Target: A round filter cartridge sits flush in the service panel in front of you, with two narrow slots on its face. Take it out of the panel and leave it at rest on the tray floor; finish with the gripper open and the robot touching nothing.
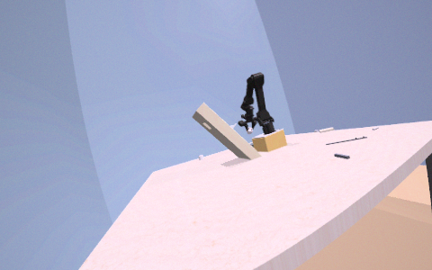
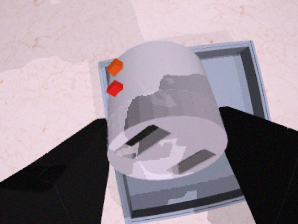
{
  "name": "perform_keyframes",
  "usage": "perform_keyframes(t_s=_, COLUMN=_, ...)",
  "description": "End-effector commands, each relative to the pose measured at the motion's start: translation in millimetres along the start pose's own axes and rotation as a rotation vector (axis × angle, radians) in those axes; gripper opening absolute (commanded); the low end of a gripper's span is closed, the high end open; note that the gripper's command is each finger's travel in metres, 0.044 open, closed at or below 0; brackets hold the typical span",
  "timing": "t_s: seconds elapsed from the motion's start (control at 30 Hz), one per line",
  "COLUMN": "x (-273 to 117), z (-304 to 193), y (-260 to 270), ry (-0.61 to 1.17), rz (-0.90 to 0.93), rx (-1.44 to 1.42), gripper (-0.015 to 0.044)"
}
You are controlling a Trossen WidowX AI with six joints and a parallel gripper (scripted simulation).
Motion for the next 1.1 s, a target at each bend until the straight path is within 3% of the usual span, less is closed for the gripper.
perform_keyframes(t_s=0.0, x=12, z=-10, y=-18, ry=-0.008, rz=-0.042, rx=0.067, gripper=0.0)
perform_keyframes(t_s=1.03, x=83, z=-54, y=-35, ry=-0.01, rz=-0.064, rx=0.107, gripper=0.0)
perform_keyframes(t_s=1.07, x=80, z=-52, y=-34, ry=-0.003, rz=-0.059, rx=0.104, gripper=0.0026)
Point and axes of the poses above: the point midway between the two fingers, 35 mm back from their tips, its own x axis out along the fingers, its own y axis across the jaws, z = x × y, the point moved 10 cm from there along -x, back along the fingers, and after that the axes turned 9 degrees about x, right-handed, at the moved point
